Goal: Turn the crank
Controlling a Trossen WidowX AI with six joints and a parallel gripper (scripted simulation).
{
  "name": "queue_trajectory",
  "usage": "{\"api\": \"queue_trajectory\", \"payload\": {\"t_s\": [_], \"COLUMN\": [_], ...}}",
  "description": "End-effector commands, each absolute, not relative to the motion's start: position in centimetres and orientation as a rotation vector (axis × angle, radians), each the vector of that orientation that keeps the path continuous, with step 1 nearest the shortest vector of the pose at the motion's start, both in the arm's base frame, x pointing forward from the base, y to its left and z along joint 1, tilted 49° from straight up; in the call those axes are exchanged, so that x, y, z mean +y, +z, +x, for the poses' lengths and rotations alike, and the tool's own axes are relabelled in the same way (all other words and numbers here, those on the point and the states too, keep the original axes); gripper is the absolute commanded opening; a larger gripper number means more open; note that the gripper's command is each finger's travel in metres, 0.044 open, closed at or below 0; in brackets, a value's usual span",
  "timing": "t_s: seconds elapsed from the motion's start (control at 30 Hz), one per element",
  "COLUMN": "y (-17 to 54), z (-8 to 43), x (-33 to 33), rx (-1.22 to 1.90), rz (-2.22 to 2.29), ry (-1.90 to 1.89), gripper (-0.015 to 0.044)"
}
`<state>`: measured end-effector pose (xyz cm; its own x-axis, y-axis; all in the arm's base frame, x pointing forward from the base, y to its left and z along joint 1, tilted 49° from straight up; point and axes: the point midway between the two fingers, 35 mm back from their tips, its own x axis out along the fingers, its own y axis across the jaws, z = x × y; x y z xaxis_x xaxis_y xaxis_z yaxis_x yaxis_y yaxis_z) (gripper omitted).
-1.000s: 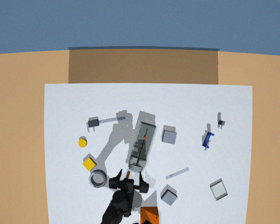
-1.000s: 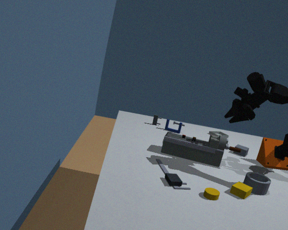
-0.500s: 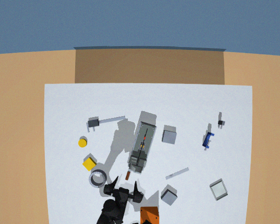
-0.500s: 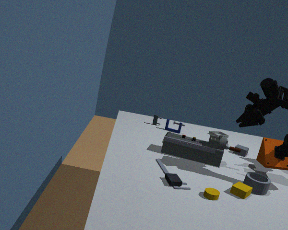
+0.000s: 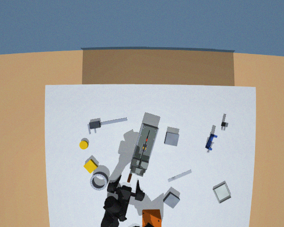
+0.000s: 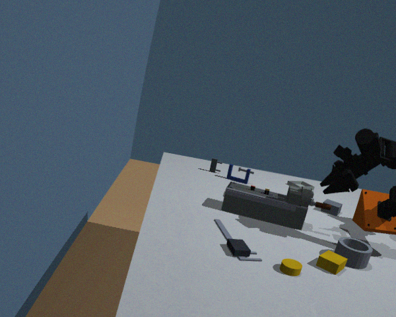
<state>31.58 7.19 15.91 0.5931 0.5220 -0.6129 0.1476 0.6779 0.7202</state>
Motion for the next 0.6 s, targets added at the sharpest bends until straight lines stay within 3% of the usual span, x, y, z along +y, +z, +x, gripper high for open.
{"api": "queue_trajectory", "payload": {"t_s": [0.0,0.57], "y": [14.8,13.3], "z": [31.1,31.0], "x": [8.2,9.9], "rx": [0.931,0.933], "rz": [0.827,0.825], "ry": [0.244,0.243], "gripper": [0.044,0.044]}}
